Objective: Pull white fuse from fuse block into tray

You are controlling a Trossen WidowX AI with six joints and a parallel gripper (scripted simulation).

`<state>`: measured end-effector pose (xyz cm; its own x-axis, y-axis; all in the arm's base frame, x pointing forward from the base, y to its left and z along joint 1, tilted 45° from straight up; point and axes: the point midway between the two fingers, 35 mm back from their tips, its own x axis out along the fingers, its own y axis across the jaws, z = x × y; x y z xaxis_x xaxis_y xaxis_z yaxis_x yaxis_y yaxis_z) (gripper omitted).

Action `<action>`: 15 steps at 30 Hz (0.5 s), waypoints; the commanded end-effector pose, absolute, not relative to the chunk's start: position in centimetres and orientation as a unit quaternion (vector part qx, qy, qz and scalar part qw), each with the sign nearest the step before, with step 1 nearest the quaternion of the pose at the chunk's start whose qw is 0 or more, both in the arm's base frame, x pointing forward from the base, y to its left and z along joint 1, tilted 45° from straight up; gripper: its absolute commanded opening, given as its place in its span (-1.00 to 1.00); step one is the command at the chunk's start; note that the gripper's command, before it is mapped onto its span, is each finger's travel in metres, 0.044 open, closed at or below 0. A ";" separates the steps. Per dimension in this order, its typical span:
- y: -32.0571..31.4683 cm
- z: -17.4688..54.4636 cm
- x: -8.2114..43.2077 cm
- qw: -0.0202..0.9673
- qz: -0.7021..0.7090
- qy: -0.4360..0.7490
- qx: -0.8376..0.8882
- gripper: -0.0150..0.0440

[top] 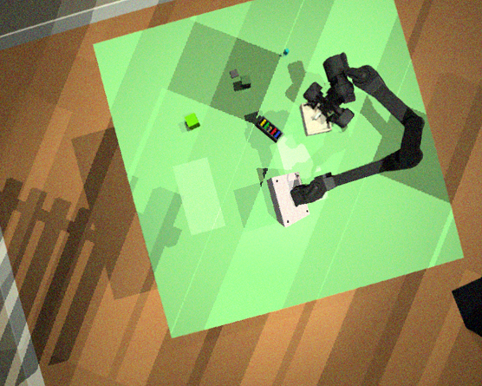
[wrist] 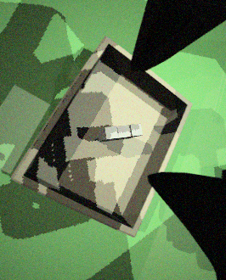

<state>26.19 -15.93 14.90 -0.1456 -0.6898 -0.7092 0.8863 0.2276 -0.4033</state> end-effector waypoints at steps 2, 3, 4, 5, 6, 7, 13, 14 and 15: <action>-14.0 16.9 26.8 0.651 -0.609 0.441 0.110 0.63; -14.0 16.9 26.8 0.651 -0.609 0.441 0.110 0.63; -14.0 16.9 26.8 0.651 -0.609 0.441 0.110 0.63; -14.0 16.9 26.8 0.651 -0.609 0.441 0.110 0.63; -14.0 16.9 26.8 0.651 -0.609 0.441 0.110 0.63; -14.0 16.9 26.8 0.651 -0.609 0.441 0.110 0.63; -14.1 16.8 26.8 0.651 -0.607 0.443 0.108 0.63; -14.1 16.8 26.8 0.651 -0.607 0.443 0.108 0.63; -14.1 16.8 26.8 0.651 -0.607 0.443 0.108 0.63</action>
<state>26.77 -14.05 16.80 -0.1298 -0.6941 -0.7080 0.8864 0.2388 -0.3966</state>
